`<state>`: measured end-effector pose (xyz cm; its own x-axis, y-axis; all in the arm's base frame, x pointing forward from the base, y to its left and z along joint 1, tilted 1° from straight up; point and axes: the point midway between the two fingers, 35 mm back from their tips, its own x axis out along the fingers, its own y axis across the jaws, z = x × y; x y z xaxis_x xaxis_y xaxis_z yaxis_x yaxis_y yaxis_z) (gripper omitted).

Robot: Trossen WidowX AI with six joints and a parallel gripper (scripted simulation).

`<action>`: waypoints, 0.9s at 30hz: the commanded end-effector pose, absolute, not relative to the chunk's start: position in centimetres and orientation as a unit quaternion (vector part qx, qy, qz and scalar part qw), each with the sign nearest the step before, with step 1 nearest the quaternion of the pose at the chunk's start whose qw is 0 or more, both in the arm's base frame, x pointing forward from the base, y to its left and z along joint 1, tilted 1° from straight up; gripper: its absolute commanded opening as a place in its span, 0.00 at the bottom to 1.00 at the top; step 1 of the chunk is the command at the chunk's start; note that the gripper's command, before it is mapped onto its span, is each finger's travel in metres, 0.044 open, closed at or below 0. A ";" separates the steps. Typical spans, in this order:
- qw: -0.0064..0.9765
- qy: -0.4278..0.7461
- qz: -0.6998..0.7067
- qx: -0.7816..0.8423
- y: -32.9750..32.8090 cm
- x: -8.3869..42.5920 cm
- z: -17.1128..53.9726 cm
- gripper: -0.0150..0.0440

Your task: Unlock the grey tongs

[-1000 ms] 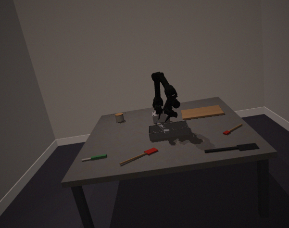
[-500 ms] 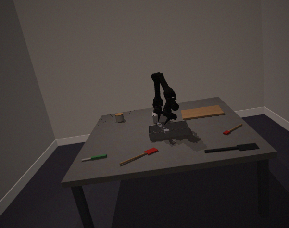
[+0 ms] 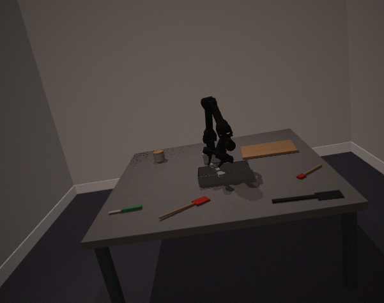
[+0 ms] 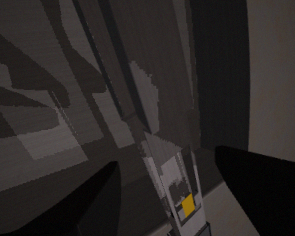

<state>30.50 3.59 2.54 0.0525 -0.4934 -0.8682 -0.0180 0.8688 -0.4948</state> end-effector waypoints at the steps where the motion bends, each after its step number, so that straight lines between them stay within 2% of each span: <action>1: 0.698 0.668 -0.171 -0.195 3.1 30.4 1.8 0.69; 19: 0.697 0.668 -0.172 -0.196 1.6 30.3 -0.4 0.69; 24: 0.699 0.667 -0.171 -0.192 1.9 30.4 -0.1 0.47; 27: 0.699 0.667 -0.171 -0.192 1.9 30.4 -0.1 0.44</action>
<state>30.39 1.90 -0.11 0.0506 -0.4962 -0.8667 -0.0186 0.8672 -0.4976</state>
